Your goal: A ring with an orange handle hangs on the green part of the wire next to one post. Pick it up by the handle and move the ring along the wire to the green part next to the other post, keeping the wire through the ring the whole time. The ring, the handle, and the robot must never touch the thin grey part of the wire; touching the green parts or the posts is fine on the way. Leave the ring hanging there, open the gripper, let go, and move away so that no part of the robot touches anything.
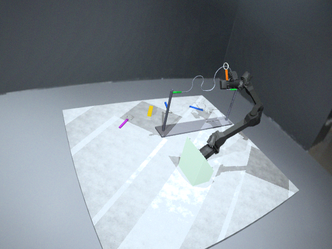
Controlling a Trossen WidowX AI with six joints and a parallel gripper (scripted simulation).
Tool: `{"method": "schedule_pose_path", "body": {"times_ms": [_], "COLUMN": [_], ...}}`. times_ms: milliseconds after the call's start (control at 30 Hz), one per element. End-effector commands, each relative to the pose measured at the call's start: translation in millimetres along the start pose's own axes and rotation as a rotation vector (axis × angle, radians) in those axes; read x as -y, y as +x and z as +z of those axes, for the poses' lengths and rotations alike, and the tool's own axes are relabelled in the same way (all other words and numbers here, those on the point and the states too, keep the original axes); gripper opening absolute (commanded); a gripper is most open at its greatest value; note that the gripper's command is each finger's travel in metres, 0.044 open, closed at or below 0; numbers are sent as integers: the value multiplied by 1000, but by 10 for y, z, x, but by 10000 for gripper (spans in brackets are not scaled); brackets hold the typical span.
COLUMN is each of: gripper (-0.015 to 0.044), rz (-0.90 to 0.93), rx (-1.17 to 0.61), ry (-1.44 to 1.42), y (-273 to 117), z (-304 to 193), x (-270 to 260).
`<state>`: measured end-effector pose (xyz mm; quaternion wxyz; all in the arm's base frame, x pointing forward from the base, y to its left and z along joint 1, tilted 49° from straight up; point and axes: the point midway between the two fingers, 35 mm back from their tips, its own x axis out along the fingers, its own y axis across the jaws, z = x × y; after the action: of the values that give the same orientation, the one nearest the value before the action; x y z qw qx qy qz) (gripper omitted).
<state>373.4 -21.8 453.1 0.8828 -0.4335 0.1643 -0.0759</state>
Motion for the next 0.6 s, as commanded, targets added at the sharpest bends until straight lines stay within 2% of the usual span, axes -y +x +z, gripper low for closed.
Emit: {"method": "schedule_pose_path", "body": {"times_ms": [0,567], "gripper": [-150,-150], "rz": [-23,-127], "rx": [4,30], "ry": [-46,-230], "y": [3,9], "z": [-10,-1], "x": [4,77]}}
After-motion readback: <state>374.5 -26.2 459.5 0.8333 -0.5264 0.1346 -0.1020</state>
